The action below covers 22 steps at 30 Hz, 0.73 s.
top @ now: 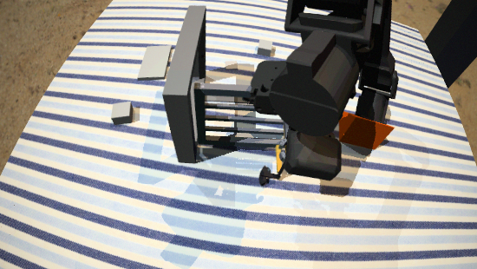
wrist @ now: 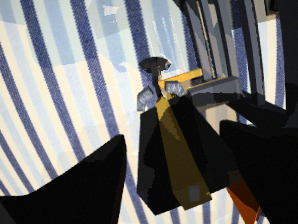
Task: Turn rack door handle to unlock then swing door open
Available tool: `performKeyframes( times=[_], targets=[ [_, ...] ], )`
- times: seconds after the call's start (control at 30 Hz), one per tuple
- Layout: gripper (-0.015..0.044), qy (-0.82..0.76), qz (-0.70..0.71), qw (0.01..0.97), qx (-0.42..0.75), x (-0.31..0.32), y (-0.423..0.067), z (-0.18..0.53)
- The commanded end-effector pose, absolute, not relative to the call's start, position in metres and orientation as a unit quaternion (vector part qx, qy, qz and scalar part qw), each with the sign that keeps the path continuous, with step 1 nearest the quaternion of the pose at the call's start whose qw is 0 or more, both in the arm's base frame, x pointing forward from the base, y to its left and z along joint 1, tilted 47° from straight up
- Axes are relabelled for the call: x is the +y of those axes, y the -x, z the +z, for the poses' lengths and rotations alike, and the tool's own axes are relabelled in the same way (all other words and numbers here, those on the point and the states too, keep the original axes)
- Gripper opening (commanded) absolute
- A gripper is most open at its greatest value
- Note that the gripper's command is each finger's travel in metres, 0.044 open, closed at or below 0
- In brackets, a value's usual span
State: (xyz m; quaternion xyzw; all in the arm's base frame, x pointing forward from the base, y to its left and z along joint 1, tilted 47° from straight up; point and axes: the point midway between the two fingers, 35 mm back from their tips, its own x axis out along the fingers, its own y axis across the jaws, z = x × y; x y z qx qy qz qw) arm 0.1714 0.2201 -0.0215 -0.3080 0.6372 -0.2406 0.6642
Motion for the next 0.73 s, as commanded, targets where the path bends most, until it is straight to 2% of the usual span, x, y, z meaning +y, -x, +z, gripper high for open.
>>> performKeyframes(
  times=[0.0,0.7],
  targets=[
    [0.0281,0.305,-0.235,0.668,0.637,0.227,-0.172,-0.017],
    [0.0281,0.310,-0.210,0.675,0.636,0.250,-0.169,0.007]
  ],
)
